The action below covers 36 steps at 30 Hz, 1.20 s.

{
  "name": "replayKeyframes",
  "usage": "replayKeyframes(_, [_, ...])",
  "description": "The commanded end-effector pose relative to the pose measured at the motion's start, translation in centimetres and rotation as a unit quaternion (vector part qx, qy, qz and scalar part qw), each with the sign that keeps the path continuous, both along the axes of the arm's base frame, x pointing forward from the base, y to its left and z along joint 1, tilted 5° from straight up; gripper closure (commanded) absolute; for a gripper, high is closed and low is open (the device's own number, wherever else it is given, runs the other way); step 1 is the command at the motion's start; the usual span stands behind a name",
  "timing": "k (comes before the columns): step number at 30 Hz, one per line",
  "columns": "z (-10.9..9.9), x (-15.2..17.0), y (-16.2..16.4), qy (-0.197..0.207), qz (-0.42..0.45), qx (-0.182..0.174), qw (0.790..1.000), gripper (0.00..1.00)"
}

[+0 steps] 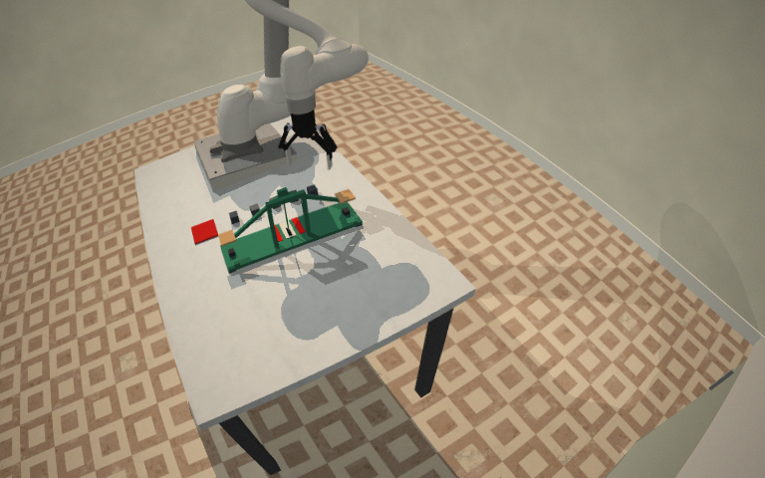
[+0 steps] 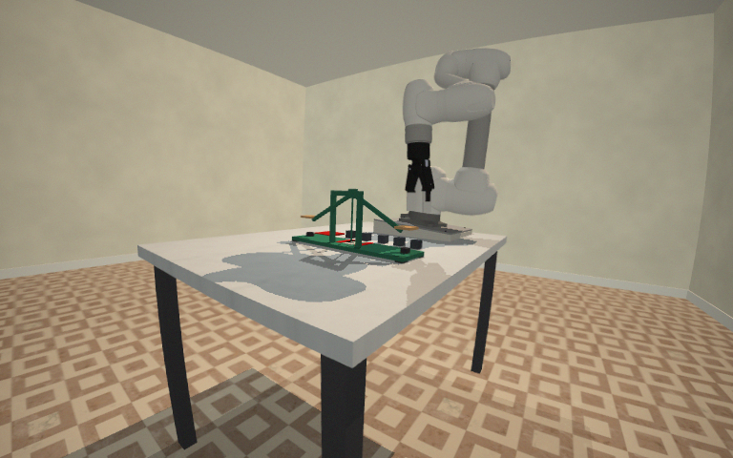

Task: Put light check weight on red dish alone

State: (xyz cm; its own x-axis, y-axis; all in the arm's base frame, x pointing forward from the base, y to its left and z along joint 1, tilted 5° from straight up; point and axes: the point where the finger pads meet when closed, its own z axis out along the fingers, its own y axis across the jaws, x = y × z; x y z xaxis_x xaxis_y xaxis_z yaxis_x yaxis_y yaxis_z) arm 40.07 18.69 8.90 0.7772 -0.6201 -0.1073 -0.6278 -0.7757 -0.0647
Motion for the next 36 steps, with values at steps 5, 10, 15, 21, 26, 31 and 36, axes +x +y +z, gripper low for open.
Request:
replayKeyframes(5, [-1.06,0.04,0.11,0.018,-0.191,-0.014,0.981,0.00])
replayKeyframes(10, [-1.20,0.04,0.12,0.033,-0.353,-0.024,0.935,0.00])
replayKeyframes(15, [-1.20,0.04,0.12,0.036,-0.408,-0.034,0.912,0.65])
replayKeyframes(21, [-1.20,0.04,0.12,0.036,-0.408,-0.034,0.912,0.65])
replayKeyframes(26, [-1.20,0.04,0.12,0.036,-0.408,-0.034,0.912,0.65])
replayKeyframes(31, [-1.20,0.04,0.12,0.036,-0.408,-0.034,0.912,0.65])
replayKeyframes(36, [-1.20,0.04,0.12,0.036,-0.408,-0.034,0.912,0.65])
